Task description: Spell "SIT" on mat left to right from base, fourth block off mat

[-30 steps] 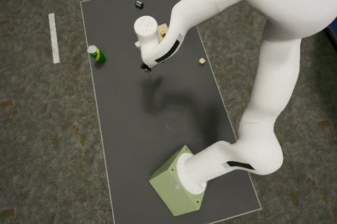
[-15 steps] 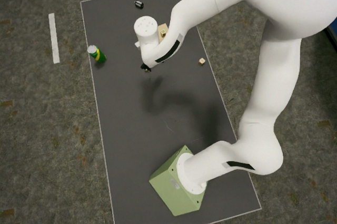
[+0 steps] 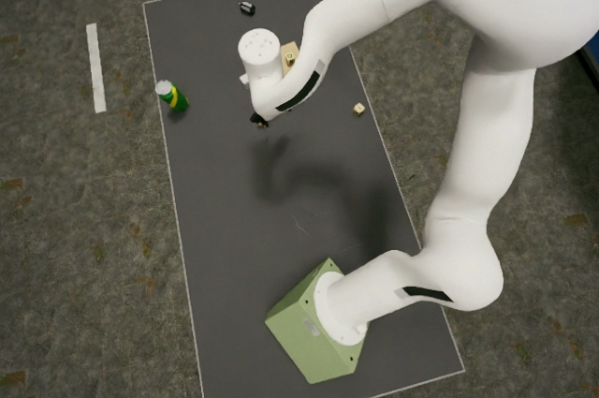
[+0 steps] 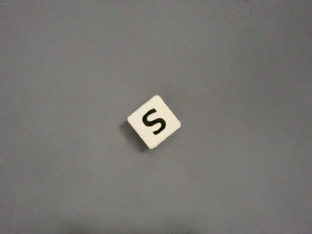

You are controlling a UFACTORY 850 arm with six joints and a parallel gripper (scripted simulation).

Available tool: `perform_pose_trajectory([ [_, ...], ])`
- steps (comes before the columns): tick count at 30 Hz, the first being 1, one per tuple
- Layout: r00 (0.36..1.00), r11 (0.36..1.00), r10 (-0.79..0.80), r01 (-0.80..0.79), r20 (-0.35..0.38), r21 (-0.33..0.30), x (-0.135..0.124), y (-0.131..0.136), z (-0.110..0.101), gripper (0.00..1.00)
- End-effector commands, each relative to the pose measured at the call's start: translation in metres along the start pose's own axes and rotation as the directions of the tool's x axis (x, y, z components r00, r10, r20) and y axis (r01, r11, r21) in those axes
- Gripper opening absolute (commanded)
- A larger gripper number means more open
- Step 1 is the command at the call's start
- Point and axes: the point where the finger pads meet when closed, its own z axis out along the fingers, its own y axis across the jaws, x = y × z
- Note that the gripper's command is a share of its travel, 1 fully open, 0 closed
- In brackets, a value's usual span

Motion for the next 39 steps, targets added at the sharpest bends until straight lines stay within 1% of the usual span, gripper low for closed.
perform_pose_trajectory([
  [1, 1.000, 1.000, 0.001, -0.001, -0.001, 0.000, 0.001, 0.000, -0.001, 1.00],
  [13, 1.000, 1.000, 0.001, -0.001, -0.001, 0.000, 0.001, 0.000, -0.001, 1.00],
  [14, 1.000, 1.000, 0.001, -0.001, -0.002, 0.000, 0.007, 0.002, -0.001, 1.00],
  [15, 1.000, 1.000, 0.001, -0.001, -0.002, -0.001, 0.018, 0.006, -0.001, 1.00],
  [17, 1.000, 1.000, 0.001, -0.001, -0.003, -0.002, 0.058, 0.020, -0.002, 1.00],
  [18, 1.000, 1.000, 0.001, -0.001, -0.003, -0.002, 0.058, 0.020, -0.002, 1.00],
  [19, 1.000, 1.000, 0.001, -0.001, -0.003, -0.002, 0.074, 0.027, -0.002, 1.00],
  [20, 1.000, 1.000, 0.001, -0.002, -0.003, -0.002, 0.081, 0.030, -0.002, 1.00],
  [23, 1.000, 1.000, 0.001, -0.002, -0.003, -0.002, 0.081, 0.030, -0.002, 1.00],
  [25, 1.000, 1.000, 0.001, -0.001, -0.002, -0.001, 0.122, 0.050, -0.002, 1.00],
  [27, 1.000, 1.000, 0.001, -0.001, -0.002, -0.001, 0.122, 0.050, -0.002, 1.00],
  [28, 1.000, 1.000, 0.001, -0.001, -0.002, -0.001, 0.136, 0.058, -0.001, 1.00],
  [29, 1.000, 1.000, 0.001, -0.001, -0.002, -0.001, 0.136, 0.058, -0.001, 1.00],
  [31, 1.000, 1.000, 0.001, -0.001, -0.001, 0.000, 0.148, 0.066, -0.001, 1.00],
  [39, 1.000, 1.000, 0.001, -0.001, -0.001, 0.000, 0.148, 0.066, 0.000, 1.00],
])
